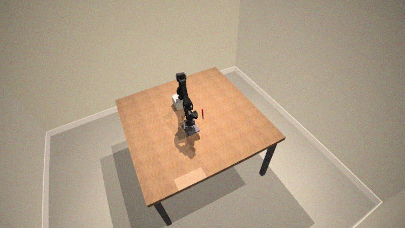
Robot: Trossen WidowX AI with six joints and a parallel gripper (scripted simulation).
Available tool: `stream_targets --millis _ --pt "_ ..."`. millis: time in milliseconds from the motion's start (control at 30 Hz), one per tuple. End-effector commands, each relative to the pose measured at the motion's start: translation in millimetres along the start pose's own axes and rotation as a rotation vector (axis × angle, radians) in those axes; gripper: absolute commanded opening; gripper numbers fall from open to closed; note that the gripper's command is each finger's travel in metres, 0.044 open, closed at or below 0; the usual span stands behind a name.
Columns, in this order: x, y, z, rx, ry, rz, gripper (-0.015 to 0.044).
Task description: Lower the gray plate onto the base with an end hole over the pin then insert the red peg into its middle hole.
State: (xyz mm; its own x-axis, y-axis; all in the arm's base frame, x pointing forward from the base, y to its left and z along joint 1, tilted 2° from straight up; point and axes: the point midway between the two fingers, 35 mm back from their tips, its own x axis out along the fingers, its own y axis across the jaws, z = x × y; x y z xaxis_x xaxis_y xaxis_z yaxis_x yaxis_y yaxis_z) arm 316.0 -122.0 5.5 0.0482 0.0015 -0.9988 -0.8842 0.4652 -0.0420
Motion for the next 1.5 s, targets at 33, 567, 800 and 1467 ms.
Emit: stream_targets --millis 33,567,800,1467 --pt "1 0 1 -0.006 -0.003 0.000 0.0000" --pt "20 0 1 -0.006 -0.003 0.000 0.0000" --pt "32 0 1 -0.006 -0.003 0.000 0.0000" --pt "37 -1 0 -0.003 0.000 -0.003 0.0157"
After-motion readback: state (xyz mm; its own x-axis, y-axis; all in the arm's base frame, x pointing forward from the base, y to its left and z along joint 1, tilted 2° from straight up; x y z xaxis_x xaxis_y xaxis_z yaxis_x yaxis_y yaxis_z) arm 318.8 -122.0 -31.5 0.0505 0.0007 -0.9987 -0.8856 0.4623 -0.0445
